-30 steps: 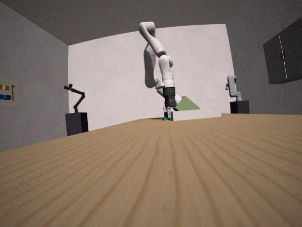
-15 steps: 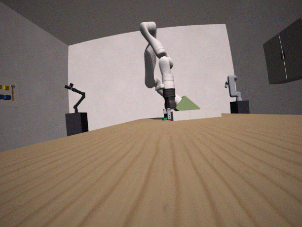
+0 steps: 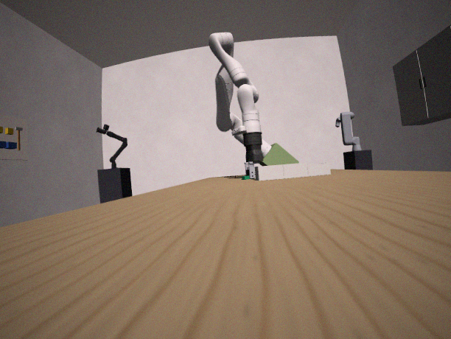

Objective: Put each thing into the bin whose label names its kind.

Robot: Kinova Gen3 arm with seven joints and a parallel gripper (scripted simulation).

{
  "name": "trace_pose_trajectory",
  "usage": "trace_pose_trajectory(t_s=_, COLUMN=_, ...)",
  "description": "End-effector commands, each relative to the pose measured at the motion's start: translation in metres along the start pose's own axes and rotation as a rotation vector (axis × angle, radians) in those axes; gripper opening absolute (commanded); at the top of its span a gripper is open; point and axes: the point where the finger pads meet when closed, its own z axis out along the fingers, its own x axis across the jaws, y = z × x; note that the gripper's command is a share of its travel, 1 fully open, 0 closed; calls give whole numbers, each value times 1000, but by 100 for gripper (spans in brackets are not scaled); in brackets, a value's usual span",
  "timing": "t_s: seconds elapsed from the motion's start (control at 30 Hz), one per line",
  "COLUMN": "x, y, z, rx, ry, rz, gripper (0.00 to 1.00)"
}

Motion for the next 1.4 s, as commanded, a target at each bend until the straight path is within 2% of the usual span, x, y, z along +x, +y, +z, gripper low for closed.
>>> trace_pose_trajectory(t_s=0.0, x=0, y=0, z=0, rx=0, ry=-1, rz=0, gripper=45)
trace_pose_trajectory(t_s=0.6, x=0, y=0, z=0, rx=0, ry=-1, rz=0, gripper=45)
trace_pose_trajectory(t_s=0.73, x=0, y=0, z=-14, rx=0, ry=-1, rz=0, gripper=45)
trace_pose_trajectory(t_s=0.8, x=0, y=0, z=-14, rx=0, ry=-1, rz=0, gripper=45)
trace_pose_trajectory(t_s=1.27, x=0, y=0, z=-60, rx=0, ry=-1, rz=0, gripper=45)
trace_pose_trajectory(t_s=1.37, x=0, y=0, z=-60, rx=0, ry=-1, rz=0, gripper=45)
